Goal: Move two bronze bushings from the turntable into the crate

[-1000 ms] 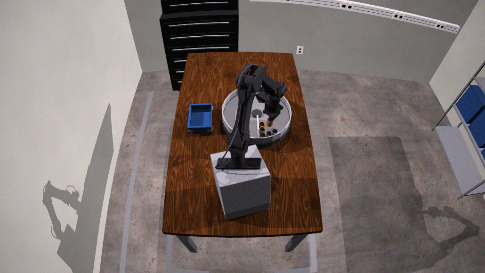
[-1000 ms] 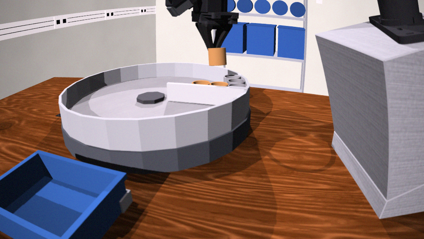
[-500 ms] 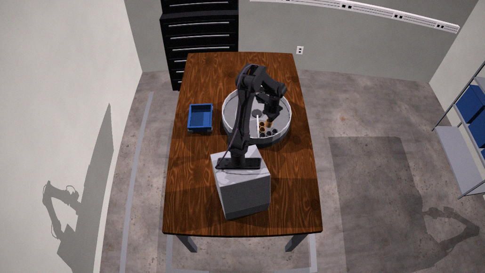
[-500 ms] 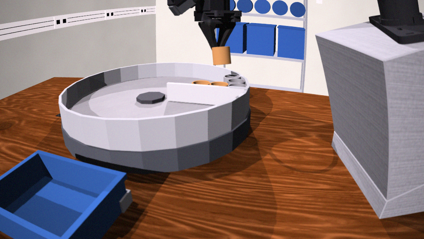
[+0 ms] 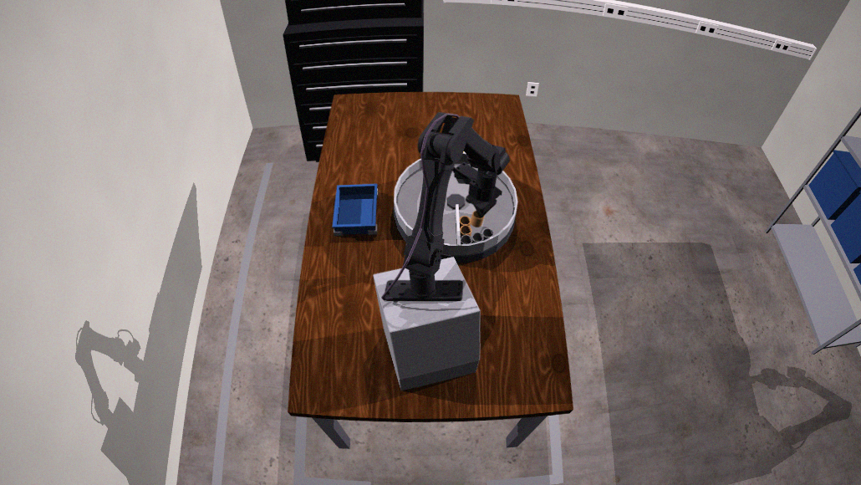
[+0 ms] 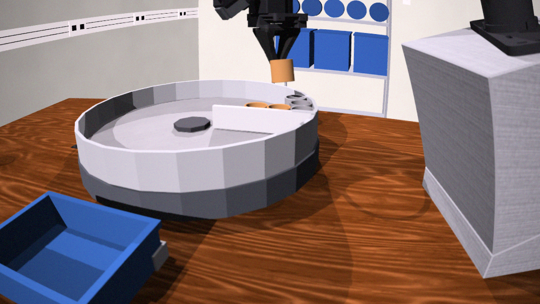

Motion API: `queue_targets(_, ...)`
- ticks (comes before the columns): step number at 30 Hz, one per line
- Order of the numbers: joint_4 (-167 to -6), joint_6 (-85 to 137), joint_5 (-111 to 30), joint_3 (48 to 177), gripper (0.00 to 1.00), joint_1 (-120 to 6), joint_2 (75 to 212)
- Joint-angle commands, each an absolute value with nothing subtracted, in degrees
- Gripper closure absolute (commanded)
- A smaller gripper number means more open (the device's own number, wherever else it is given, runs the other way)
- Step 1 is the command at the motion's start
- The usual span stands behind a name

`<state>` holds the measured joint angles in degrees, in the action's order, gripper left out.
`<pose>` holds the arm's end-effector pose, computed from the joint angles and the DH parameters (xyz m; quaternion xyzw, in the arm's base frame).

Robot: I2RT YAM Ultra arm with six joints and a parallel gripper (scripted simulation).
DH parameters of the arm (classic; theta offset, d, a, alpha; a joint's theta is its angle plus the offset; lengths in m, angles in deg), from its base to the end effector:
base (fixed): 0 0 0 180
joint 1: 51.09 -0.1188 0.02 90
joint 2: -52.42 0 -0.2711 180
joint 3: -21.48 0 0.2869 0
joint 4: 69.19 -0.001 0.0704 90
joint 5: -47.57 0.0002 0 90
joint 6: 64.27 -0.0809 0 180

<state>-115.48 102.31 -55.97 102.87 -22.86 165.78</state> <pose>0.3627 -0.1721 0.0698 -0.4155 0.8963 -0.0089 0.1549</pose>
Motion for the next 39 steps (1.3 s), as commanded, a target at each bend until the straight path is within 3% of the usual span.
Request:
queue_targets(1,-116.4,103.0,-56.7,105.1,1.00,-22.0,163.8)
queue_targets(23,-115.6,100.8,-56.1,104.6,1.00,-24.1,163.2)
queue_targets(39,-114.1,90.9,-53.3,100.3,1.00,-34.5,159.7)
